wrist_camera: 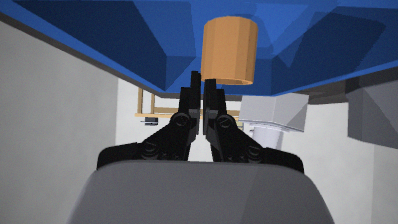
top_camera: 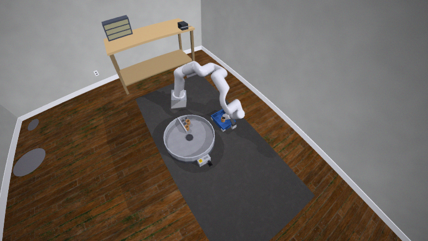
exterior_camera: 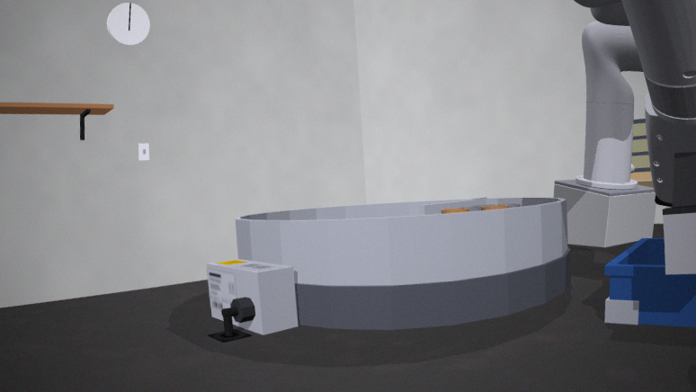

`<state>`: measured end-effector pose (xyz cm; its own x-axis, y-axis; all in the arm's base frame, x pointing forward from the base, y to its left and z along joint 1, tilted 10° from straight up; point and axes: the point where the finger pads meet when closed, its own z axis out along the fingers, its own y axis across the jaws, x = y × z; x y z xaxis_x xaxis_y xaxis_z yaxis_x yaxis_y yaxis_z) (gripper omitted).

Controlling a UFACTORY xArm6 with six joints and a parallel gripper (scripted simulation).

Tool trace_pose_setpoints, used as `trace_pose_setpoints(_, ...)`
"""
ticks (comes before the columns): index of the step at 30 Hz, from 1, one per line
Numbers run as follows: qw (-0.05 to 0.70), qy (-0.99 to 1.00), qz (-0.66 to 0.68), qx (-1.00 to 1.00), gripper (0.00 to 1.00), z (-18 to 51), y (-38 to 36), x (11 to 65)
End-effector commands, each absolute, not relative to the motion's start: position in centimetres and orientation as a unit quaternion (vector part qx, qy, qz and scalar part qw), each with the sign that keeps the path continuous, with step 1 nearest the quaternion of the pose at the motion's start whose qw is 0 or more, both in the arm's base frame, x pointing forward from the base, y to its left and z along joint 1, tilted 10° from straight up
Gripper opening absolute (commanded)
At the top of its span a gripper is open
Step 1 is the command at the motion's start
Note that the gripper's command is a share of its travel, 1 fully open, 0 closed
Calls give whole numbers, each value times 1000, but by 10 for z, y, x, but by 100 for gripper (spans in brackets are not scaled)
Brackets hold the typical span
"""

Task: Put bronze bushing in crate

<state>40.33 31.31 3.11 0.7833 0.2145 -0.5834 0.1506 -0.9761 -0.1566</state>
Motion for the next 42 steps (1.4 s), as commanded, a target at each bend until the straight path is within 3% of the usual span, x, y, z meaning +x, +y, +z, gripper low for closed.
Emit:
trace_pose_setpoints(1, 52, -97, 313, -943, 0, 33, 314, 405)
trace_pose_setpoints(42, 52, -97, 313, -943, 0, 27, 315, 405)
